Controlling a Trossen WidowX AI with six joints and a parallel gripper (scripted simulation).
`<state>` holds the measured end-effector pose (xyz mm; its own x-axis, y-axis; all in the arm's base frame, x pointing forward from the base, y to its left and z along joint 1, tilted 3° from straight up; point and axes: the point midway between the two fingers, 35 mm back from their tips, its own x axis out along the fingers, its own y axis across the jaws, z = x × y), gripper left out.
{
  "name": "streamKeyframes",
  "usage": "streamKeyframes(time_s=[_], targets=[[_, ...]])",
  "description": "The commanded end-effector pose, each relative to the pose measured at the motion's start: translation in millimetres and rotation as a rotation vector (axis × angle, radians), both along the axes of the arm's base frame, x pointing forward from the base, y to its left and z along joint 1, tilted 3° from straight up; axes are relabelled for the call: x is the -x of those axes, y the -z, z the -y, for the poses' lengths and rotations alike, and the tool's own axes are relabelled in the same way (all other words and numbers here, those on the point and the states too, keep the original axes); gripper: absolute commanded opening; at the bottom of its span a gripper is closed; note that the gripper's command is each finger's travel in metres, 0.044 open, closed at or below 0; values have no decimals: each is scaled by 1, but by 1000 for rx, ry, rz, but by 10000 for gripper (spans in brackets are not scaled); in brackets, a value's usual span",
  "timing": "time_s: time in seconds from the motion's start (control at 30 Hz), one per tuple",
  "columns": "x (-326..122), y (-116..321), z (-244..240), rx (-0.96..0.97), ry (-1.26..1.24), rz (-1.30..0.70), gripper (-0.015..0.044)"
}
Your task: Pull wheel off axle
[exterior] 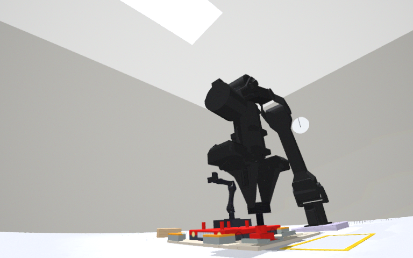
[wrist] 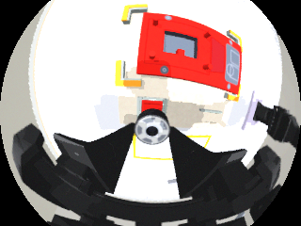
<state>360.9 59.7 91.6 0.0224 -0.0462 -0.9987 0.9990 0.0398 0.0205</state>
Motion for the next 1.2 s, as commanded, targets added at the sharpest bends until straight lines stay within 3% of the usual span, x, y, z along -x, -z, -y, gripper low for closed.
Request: streamKeyframes(time_s=[0.0, 1.17], targets=[[-2, -9, 0, 0, 2, 17, 0], [-1, -17, 0, 1, 1, 16, 0]])
